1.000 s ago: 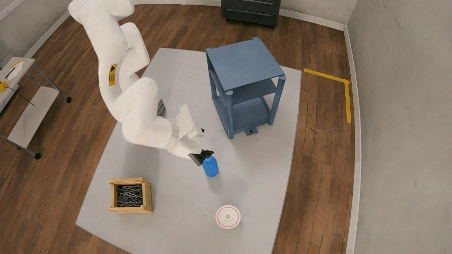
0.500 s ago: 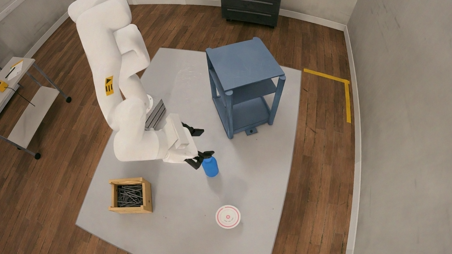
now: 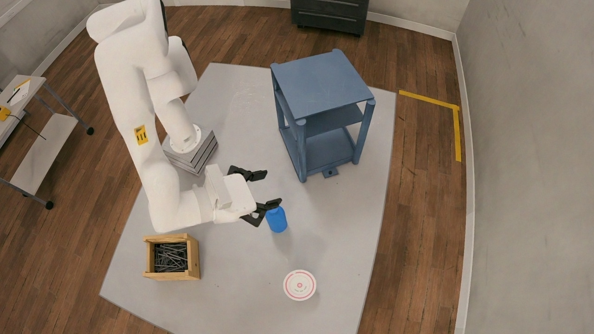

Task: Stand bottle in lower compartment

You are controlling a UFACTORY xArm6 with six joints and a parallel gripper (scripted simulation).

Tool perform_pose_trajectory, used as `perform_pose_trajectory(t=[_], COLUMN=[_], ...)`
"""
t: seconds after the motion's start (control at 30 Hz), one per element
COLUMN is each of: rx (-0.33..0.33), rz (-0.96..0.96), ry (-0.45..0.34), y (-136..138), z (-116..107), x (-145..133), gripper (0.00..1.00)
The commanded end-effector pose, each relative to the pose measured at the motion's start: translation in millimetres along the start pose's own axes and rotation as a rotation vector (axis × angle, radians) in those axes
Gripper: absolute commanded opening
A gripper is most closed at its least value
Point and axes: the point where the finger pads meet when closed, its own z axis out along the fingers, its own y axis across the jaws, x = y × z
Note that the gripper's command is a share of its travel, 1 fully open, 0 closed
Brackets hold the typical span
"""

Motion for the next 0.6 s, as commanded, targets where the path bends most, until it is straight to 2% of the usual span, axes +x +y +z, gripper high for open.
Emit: perform_pose_trajectory(t=[0.0, 0.03, 0.4, 0.57], rx=[0.012, 0.012, 0.018, 0.021], rz=[-0.009, -0.009, -0.030, -0.035], ry=[0.068, 0.068, 0.268, 0.320], y=[0.1, 0.1, 1.1, 1.2], z=[0.9, 0.9, 0.2, 0.1], x=[-0.1, -0.1, -0.6, -0.8], gripper=[0.83, 0.83, 0.83, 0.83])
